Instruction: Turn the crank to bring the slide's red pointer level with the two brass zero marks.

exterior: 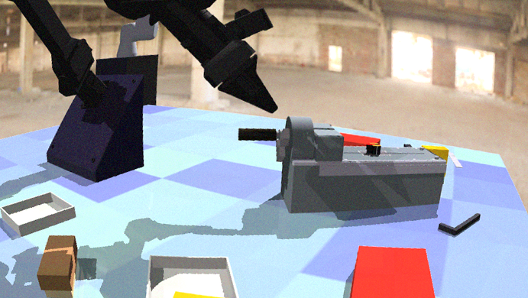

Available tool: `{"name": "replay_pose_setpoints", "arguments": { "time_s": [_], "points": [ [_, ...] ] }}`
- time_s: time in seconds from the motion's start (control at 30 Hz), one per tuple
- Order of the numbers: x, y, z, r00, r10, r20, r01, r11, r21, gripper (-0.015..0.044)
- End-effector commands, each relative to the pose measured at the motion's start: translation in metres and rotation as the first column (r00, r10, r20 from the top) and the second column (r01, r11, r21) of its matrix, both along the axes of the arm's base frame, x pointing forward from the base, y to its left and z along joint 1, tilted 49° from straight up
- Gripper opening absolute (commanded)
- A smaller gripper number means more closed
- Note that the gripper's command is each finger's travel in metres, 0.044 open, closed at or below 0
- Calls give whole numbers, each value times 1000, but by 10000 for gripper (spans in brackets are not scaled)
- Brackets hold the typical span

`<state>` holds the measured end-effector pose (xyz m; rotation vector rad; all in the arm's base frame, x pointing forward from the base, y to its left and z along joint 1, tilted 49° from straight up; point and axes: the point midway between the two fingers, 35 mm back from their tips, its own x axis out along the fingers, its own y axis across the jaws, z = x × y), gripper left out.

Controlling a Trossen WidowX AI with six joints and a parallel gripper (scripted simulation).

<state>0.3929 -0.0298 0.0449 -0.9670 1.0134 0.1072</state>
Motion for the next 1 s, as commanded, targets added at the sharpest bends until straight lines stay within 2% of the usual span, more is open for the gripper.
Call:
{"name": "replay_pose_setpoints", "arguments": {
  "time_s": [0.0, 0.97],
  "points": [
    [-1, -3, -5, 1000, 10, 0, -10, 1000, 3, 440],
    [-3, -38, -35, 1000, 10, -2, -10, 1000, 1, 440]
  ]
}}
